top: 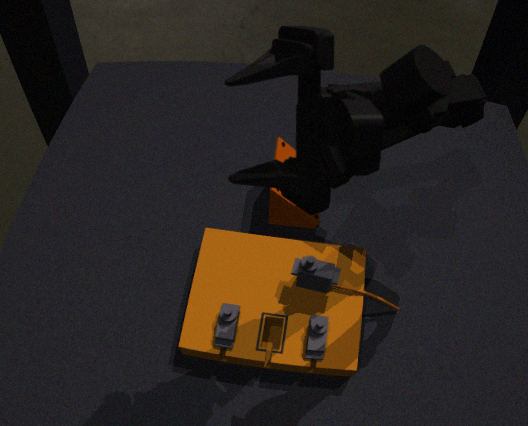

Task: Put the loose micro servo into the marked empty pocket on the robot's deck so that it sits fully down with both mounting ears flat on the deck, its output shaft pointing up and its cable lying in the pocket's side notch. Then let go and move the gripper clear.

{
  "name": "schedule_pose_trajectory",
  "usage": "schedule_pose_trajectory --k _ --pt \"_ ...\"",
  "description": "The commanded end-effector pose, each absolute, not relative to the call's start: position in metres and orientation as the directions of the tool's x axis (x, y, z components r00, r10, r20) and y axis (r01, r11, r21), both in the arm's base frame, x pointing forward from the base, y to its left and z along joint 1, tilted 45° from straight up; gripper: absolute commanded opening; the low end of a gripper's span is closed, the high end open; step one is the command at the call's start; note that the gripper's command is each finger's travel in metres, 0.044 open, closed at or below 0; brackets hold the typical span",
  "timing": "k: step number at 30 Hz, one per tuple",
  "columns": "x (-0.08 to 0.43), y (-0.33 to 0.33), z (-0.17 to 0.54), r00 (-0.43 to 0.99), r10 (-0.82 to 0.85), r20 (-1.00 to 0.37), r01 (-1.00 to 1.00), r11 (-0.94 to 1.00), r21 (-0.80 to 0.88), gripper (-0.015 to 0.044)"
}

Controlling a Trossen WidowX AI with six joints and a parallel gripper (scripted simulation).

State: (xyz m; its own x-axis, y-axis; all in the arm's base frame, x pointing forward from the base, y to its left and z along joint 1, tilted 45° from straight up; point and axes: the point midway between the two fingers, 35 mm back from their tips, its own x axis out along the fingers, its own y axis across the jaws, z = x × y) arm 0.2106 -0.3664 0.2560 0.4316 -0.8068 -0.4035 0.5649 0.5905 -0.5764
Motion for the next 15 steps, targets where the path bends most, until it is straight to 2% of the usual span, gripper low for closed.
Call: schedule_pose_trajectory --k 1,15 --pt "0.22 -0.357 0.239 0.461 -0.748 -0.477 0.459 0.661 -0.594 0.044" --pt "0.239 -0.31 0.174 0.492 -0.478 -0.728 0.027 0.844 -0.536 0.044"
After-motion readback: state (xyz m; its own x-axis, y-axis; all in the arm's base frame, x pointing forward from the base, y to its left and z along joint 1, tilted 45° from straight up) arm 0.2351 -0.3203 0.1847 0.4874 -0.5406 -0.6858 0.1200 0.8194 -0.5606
